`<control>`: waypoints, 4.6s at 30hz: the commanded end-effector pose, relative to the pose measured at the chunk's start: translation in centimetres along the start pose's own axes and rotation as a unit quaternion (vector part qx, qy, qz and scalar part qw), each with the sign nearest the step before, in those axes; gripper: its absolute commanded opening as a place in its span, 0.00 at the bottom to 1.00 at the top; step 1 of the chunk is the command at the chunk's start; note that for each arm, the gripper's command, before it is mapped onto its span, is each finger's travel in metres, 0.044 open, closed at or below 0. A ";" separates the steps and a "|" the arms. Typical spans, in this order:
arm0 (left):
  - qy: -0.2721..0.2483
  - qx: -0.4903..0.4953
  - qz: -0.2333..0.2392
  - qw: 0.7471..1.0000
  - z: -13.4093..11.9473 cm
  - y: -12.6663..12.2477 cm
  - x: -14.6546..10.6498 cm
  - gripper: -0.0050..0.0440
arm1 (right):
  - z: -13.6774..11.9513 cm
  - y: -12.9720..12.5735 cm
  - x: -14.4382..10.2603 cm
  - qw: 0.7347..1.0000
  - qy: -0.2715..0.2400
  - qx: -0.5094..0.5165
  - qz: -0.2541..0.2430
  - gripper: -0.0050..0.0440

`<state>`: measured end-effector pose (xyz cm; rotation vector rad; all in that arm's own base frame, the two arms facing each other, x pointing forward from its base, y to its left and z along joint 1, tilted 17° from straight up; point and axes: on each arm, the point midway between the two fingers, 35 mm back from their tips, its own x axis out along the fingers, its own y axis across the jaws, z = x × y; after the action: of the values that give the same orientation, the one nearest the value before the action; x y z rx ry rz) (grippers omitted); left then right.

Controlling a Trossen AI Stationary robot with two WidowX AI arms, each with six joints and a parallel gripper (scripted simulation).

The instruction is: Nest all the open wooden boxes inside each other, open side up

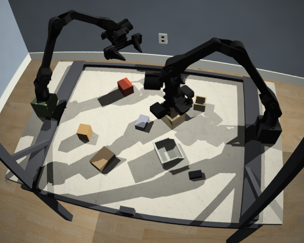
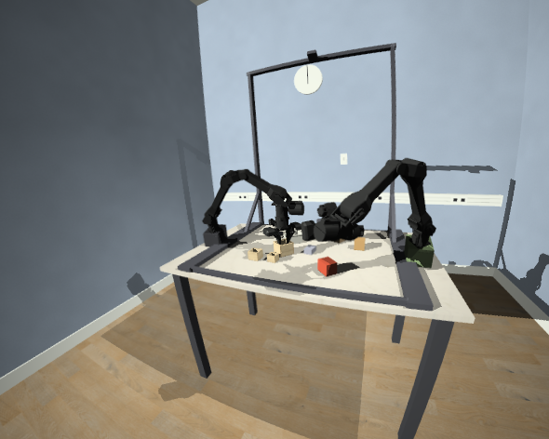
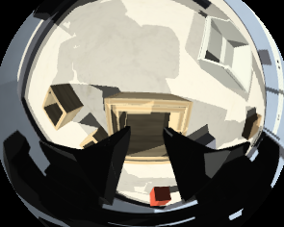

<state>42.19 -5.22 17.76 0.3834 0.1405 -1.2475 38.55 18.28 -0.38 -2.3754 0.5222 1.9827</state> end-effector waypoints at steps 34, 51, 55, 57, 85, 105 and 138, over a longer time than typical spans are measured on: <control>-0.001 0.014 0.004 1.000 0.8 0.4 -0.3 0.92 | -0.5 -0.1 -1.1 1.000 0.010 0.004 -0.010 0.11; -0.001 0.014 0.004 1.000 0.8 0.4 -0.3 0.92 | -0.9 -0.3 -3.6 0.963 0.012 0.268 -0.025 0.10; -0.001 0.014 0.004 1.000 0.8 0.4 -0.3 0.92 | -0.8 -0.3 -3.9 0.933 0.007 0.359 -0.024 0.10; -0.001 0.014 0.004 1.000 0.8 0.4 -0.3 0.92 | -0.8 -0.3 -4.2 0.914 0.006 0.404 -0.025 0.09; -0.001 0.014 0.004 1.000 0.8 0.4 -0.3 0.92 | -0.7 -0.1 -7.7 0.495 -0.008 0.868 -0.026 0.00; -0.001 0.014 0.004 1.000 0.8 0.4 -0.3 0.92 | -0.5 0.0 -9.6 0.122 -0.016 0.992 -0.023 0.00; 0.333 -0.346 -0.026 0.877 -1.3 -11.9 8.7 0.92 | -0.5 6.4 -7.0 0.211 -0.010 0.977 -0.016 0.00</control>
<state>35.92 -14.32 11.42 0.1655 1.0373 -1.0947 36.35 14.87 6.48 -0.3304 1.4370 -0.0796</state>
